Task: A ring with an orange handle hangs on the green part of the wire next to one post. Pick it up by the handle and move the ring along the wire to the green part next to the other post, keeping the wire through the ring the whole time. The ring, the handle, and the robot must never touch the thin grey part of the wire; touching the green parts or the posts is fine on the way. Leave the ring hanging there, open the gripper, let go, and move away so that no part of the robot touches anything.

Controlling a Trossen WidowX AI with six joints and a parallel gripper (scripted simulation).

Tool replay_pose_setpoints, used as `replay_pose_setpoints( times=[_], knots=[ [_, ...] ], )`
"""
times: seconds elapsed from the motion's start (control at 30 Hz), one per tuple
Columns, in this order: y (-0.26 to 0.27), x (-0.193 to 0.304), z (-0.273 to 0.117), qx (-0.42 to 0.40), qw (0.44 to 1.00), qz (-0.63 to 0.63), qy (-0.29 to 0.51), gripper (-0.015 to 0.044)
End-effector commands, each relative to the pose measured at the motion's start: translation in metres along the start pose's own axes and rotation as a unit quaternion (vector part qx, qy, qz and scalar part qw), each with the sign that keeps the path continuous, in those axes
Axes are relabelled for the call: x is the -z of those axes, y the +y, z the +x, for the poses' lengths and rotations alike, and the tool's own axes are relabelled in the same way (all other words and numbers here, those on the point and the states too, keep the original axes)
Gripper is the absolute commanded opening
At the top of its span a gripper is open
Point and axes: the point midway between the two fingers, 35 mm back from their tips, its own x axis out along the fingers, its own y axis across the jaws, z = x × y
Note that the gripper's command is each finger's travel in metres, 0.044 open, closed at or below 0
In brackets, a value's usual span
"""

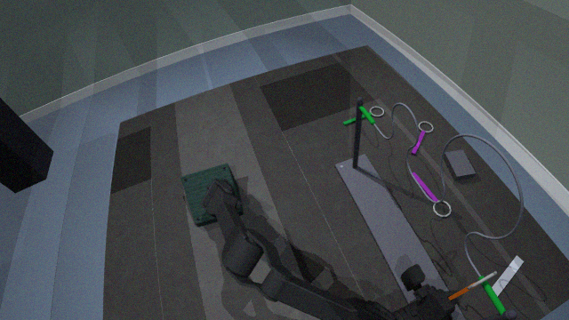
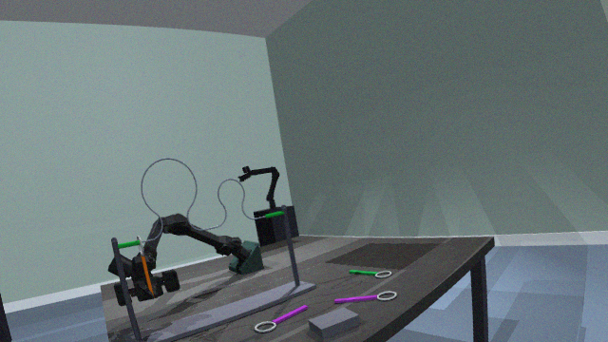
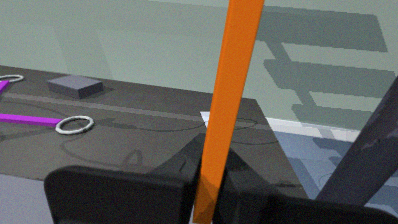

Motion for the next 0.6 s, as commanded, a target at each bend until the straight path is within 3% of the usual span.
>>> replay_pose_setpoints(
  times=[0.0,0.57],
  knots=[
    [0.001,-0.008,-0.011,0.004,1.000,-0.007,0.024,-0.0150],
    [0.022,-0.013,-0.048,-0.002,0.985,0.010,0.171,-0.0150]
  ],
)
